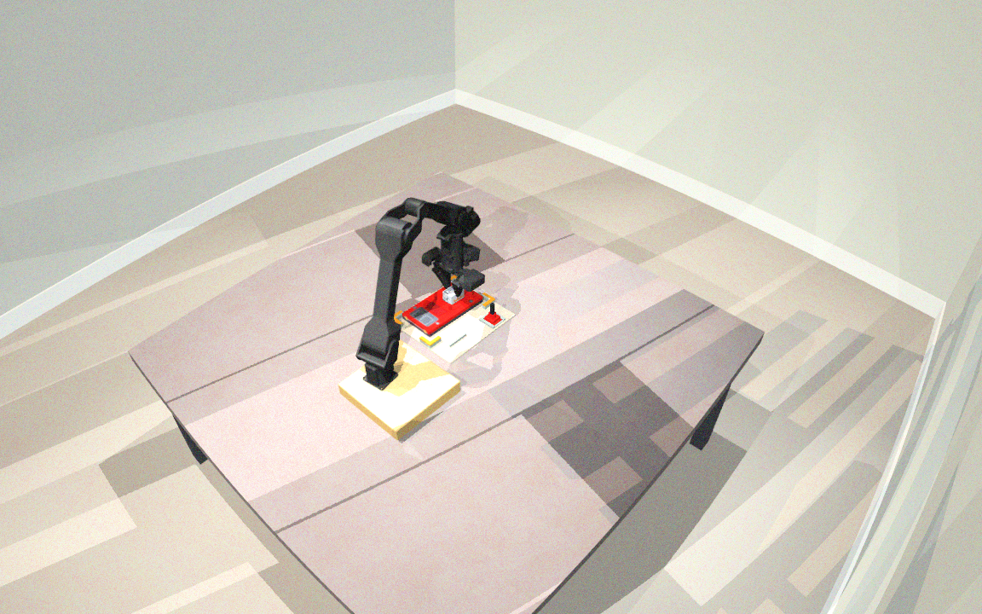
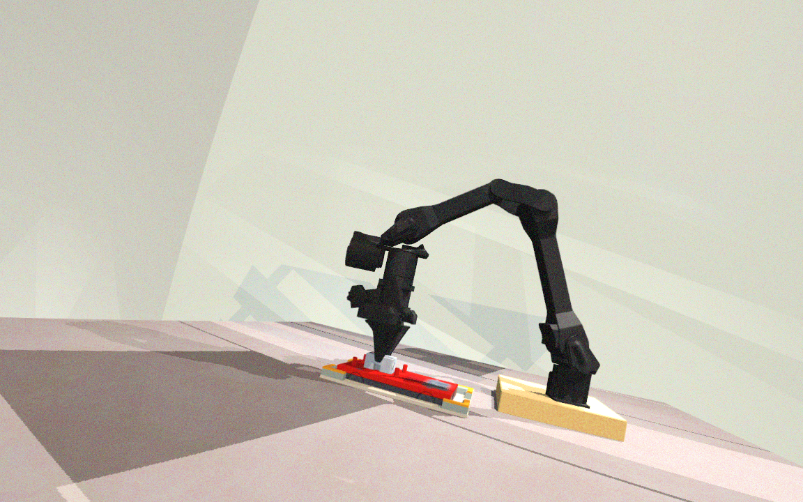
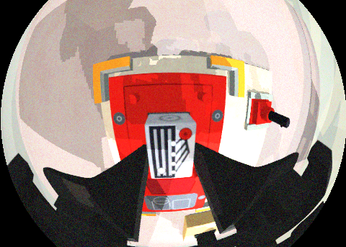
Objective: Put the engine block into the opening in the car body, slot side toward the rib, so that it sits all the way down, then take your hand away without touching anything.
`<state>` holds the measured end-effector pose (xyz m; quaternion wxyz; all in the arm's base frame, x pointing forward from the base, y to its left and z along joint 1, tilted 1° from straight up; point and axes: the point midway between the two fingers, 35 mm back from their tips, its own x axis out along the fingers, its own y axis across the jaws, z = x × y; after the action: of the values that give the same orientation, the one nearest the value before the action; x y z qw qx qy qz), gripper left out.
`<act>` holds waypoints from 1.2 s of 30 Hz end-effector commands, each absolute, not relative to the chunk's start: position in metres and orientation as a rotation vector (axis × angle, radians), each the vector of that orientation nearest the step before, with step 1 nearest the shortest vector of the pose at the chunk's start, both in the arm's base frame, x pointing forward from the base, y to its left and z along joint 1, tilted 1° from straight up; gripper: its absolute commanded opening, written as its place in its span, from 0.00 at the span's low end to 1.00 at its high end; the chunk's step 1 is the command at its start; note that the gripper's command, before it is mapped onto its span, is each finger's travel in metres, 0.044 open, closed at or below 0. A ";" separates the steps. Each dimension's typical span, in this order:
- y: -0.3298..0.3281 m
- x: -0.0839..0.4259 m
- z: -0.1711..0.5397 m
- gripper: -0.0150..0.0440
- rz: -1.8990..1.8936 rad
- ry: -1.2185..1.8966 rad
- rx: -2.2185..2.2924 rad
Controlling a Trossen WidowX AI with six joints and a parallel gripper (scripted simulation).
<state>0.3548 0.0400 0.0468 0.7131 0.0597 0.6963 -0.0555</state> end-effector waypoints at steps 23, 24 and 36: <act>0.040 0.354 0.061 1.00 -0.127 1.543 0.134; 0.040 0.354 0.061 1.00 -0.127 1.543 0.134; 0.040 0.354 0.061 0.78 -0.127 1.543 0.134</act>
<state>0.3542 0.0402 0.0584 0.7117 0.0595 0.6977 -0.0555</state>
